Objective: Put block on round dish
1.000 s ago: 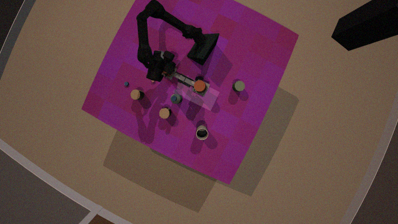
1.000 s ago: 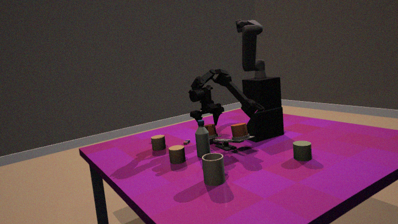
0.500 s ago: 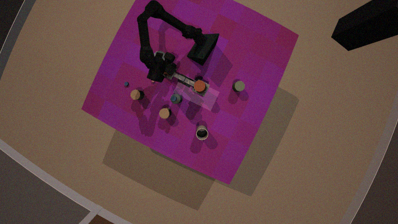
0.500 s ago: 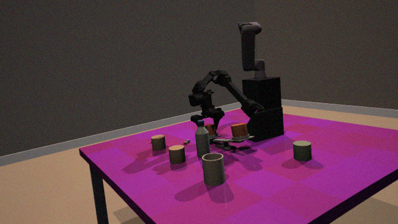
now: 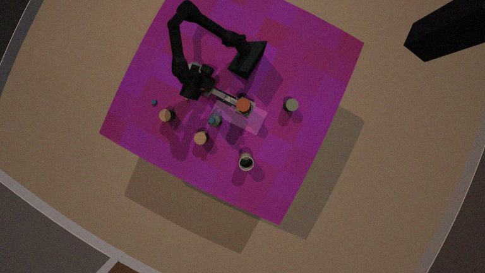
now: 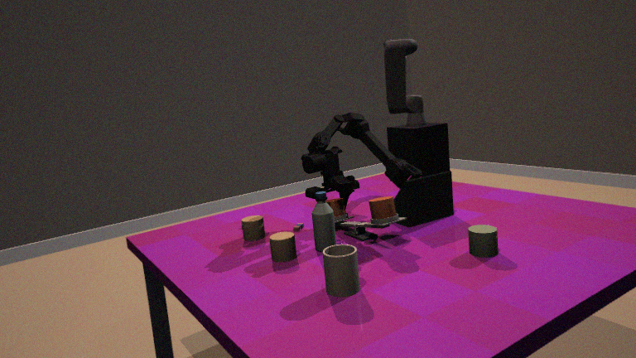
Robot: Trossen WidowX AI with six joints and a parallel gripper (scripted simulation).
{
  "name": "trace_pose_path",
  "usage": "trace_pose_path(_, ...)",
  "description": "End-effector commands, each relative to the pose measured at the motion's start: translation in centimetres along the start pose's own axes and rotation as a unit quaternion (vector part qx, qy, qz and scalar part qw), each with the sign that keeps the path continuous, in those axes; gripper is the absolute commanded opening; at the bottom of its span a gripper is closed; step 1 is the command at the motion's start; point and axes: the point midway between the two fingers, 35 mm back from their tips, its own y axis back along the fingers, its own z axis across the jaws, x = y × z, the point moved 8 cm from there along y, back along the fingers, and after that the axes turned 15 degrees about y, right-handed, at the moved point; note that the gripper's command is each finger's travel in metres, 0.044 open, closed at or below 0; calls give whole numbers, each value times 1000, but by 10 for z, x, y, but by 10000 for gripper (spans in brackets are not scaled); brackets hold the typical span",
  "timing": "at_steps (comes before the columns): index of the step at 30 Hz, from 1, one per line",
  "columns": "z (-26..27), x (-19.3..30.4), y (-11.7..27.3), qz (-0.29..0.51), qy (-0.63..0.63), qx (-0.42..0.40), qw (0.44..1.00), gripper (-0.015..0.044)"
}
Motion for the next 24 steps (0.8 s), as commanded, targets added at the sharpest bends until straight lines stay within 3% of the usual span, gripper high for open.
trace_pose_path(1, 0, 0, -1, 2, 1, 0, 1000, 308)
trace_pose_path(13, -1, 1, 10, 1, 3, 6, 1000, 0)
trace_pose_path(24, -2, 1, 25, 1, 6, 13, 1000, 0)
